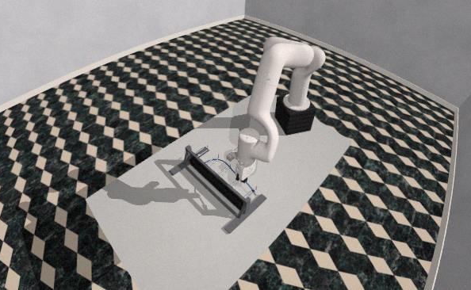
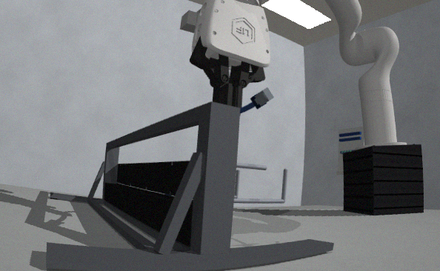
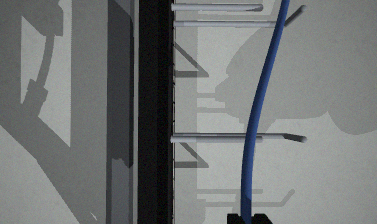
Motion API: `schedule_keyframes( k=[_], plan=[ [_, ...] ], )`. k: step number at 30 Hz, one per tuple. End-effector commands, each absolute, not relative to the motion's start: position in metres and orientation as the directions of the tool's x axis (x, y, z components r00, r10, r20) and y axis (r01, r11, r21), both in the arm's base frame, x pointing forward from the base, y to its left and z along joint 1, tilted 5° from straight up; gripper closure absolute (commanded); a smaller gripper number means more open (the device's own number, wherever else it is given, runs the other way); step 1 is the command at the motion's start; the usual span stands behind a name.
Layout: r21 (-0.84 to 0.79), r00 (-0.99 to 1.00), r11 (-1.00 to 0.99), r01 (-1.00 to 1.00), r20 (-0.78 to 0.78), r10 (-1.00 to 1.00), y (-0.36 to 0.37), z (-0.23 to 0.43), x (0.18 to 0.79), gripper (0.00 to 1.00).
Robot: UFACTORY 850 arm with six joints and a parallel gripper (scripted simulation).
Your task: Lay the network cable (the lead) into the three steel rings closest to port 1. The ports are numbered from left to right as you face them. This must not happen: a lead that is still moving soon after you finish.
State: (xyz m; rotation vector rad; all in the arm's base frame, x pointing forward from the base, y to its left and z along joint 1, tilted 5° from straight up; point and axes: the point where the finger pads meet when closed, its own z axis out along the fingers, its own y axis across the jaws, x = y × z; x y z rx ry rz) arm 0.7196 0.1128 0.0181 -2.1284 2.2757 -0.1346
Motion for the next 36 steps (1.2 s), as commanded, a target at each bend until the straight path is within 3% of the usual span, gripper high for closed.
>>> schedule_keyframes(
  k=[1, 36],
  plan=[
    [-0.081, -0.068, 0.065, -0.995, 0.042, -0.997, 0.113, 0.020, 0.721, 1.00],
    [-0.081, -0.068, 0.065, -0.995, 0.042, -0.997, 0.112, -0.005, 0.723, 1.00]
  ],
)
